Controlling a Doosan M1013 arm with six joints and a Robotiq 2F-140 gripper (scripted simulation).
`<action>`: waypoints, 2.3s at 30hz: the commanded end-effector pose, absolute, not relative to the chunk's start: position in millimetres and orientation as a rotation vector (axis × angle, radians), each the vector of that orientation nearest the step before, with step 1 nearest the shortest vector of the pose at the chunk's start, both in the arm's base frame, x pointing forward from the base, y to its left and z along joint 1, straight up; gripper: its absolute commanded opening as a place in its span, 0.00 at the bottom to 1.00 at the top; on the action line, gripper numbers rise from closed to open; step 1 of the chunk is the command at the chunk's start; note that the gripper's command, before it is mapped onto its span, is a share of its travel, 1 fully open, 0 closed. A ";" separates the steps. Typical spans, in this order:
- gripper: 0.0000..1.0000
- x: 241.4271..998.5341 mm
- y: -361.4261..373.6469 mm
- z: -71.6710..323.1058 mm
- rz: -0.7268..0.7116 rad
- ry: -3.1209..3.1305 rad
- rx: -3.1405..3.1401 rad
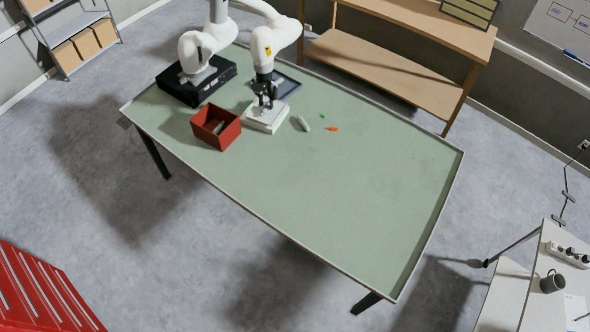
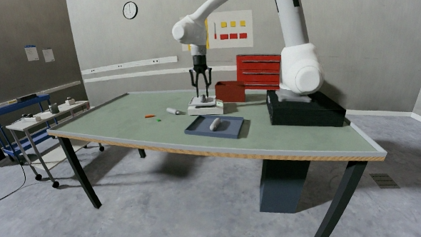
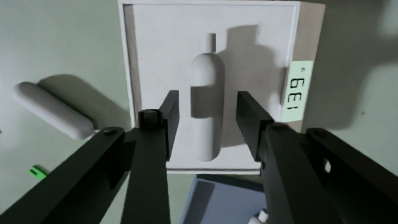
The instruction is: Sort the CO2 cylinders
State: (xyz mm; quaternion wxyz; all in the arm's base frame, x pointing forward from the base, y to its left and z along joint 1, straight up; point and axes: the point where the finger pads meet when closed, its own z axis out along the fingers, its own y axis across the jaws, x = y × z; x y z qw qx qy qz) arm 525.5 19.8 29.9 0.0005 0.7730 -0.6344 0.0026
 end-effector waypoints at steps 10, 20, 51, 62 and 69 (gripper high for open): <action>0.40 525.7 20.2 90.0 0.009 -1.993 2.428; 0.40 525.6 20.3 121.0 0.009 -1.993 2.428; 0.40 427.0 0.4 198.7 -0.019 -3.103 0.576; 0.40 426.9 0.4 198.7 0.006 -3.131 0.309; 0.40 426.9 0.4 198.7 0.006 -3.131 0.309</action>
